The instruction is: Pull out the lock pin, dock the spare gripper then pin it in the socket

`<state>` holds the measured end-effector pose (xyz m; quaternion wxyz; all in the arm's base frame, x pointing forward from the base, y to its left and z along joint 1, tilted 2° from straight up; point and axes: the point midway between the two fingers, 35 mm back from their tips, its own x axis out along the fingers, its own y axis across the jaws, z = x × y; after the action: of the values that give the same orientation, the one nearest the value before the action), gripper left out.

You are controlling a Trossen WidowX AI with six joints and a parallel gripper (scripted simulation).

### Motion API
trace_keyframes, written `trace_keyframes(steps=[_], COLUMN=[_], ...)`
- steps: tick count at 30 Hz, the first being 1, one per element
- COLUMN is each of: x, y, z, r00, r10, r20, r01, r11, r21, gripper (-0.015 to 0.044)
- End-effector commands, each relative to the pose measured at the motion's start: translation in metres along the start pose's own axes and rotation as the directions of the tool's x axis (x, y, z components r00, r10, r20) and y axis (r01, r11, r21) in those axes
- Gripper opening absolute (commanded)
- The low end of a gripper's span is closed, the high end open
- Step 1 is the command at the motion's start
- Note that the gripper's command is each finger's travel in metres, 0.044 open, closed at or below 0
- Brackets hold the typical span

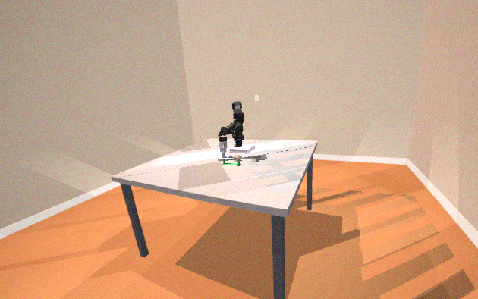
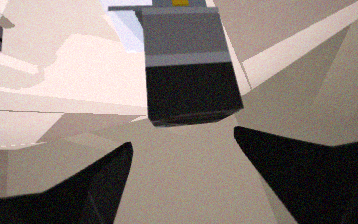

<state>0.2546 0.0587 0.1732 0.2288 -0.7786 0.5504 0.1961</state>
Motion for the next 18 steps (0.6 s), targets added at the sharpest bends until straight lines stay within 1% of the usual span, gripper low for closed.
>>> trace_keyframes(steps=[1,18], x=[-0.004,-0.015], y=[0.001,0.0], z=[-0.008,-0.032], r00=[1.0,0.996], r10=[-0.021,-0.079], r20=[0.006,0.042], r01=[0.021,0.079], r11=[1.0,0.997], r21=[-0.003,-0.002], gripper=[0.044,0.044])
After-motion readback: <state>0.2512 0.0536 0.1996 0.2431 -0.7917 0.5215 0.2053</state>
